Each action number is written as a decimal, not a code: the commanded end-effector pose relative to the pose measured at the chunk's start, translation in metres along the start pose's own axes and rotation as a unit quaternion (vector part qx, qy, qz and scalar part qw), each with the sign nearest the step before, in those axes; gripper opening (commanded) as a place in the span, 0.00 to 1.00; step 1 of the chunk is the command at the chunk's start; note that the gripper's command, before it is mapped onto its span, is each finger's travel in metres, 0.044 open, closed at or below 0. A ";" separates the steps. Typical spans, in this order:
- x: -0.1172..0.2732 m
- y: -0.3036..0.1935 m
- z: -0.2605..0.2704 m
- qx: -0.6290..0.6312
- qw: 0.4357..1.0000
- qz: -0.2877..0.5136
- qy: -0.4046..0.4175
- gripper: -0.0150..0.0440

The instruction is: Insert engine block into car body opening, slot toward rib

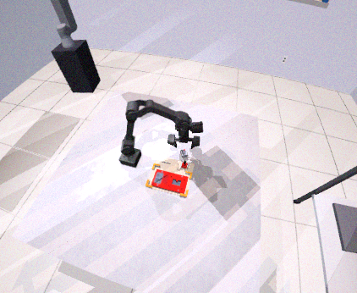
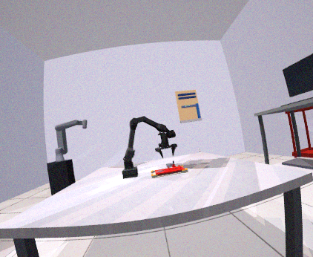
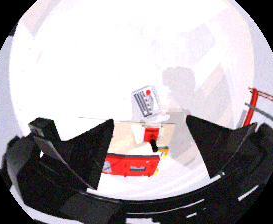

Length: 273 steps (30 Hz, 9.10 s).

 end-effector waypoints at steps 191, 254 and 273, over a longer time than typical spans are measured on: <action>-0.008 -0.200 -0.022 -0.733 0.679 0.038 -0.003 0.25; -0.013 -0.208 -0.018 -0.757 0.652 0.039 -0.005 0.53; -0.017 -0.208 -0.018 -0.760 0.649 0.039 -0.005 0.53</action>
Point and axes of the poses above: the point midway between the two fingers, 35 mm back from their tips, its own x axis back along the fingers, its own z axis across the jaws, y = z × x, the point moved 8 cm from there along x, back along the fingers, and after that the axes turned 9 degrees about -x, right-handed, at the moved point
